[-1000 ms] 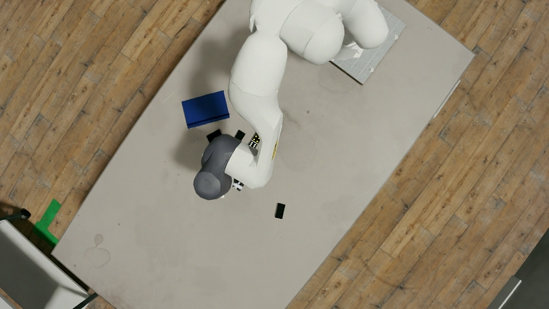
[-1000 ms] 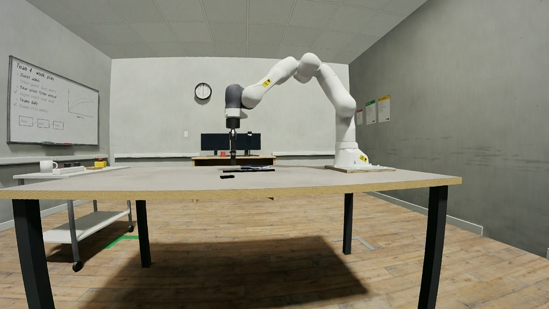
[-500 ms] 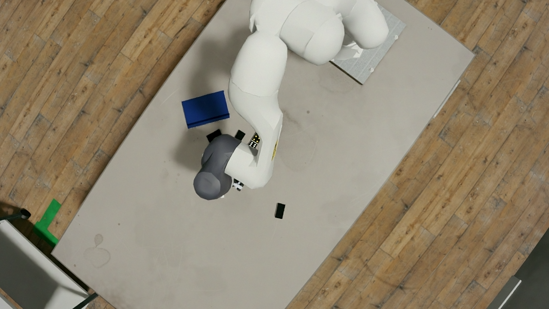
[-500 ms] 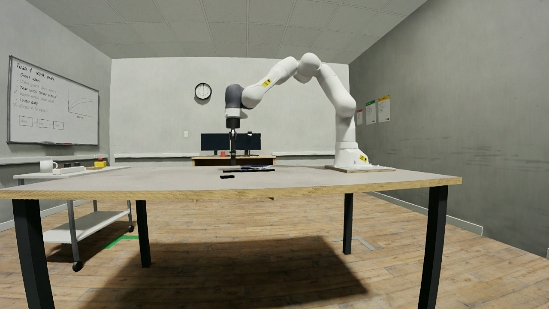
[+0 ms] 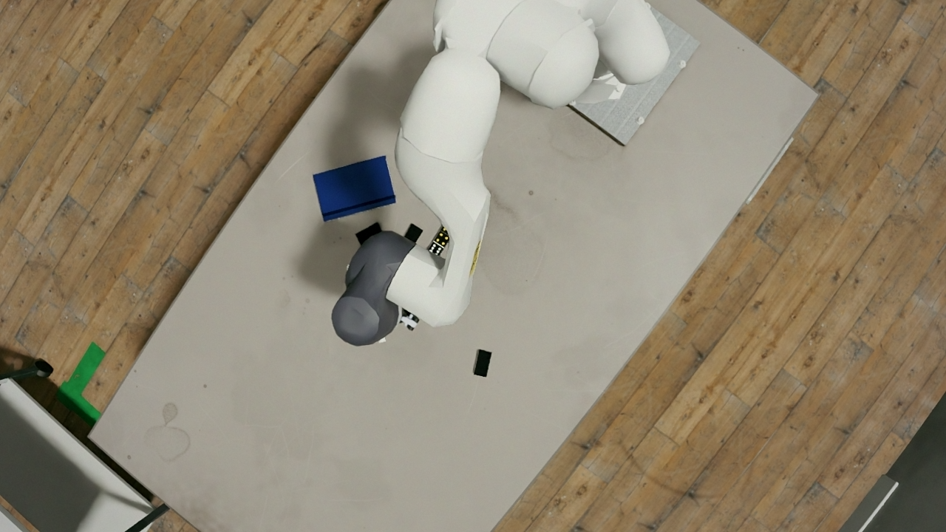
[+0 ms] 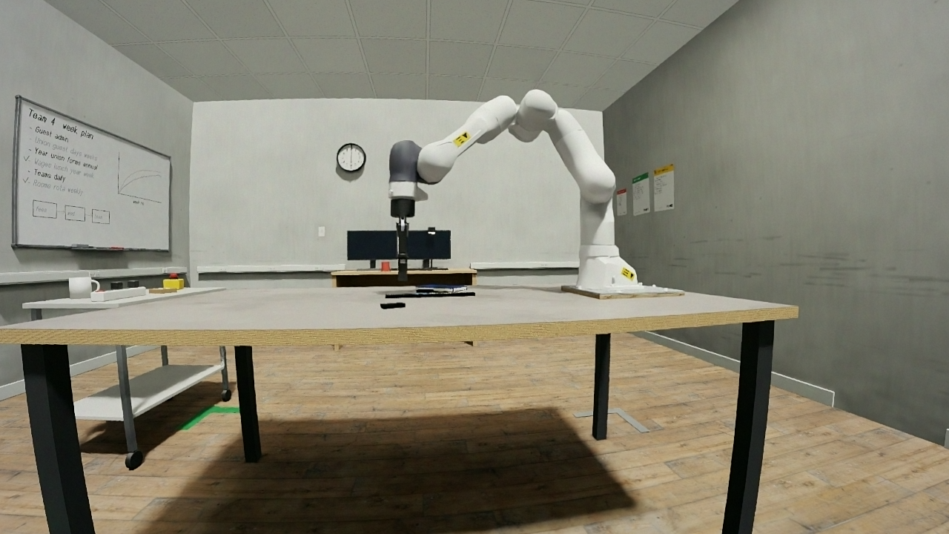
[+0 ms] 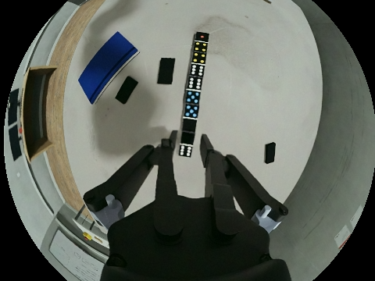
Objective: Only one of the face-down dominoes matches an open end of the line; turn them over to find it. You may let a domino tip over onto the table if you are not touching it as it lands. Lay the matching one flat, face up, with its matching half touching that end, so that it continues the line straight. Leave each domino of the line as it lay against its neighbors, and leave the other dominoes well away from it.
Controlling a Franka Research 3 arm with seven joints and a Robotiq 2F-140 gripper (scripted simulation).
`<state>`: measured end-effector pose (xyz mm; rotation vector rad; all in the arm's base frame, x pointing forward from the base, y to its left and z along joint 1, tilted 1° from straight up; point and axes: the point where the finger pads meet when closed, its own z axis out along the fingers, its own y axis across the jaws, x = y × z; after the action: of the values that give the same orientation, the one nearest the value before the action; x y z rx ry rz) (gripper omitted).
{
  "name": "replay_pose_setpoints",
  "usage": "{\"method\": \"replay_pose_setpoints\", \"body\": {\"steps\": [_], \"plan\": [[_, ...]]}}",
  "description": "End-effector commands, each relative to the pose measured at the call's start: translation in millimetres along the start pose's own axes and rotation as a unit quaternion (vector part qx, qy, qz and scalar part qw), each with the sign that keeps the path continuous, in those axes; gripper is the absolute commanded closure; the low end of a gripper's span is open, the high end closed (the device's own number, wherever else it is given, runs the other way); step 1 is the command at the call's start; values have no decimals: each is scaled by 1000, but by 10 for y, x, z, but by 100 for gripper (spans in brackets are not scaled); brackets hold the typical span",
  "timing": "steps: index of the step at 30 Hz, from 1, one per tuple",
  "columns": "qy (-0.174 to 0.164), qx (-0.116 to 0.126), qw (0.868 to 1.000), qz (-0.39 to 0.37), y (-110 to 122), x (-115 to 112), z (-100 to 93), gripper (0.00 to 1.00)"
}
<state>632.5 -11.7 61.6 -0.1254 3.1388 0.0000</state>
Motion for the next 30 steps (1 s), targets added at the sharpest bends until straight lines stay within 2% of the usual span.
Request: {"method": "replay_pose_setpoints", "body": {"steps": [1, 22, 30], "plan": [[2, -1, 1000, -2, -9, 10, -97, 66], [2, -1, 1000, -2, -10, 8, -638, 66], [2, -1, 1000, -2, -10, 7, -728, 66]]}}
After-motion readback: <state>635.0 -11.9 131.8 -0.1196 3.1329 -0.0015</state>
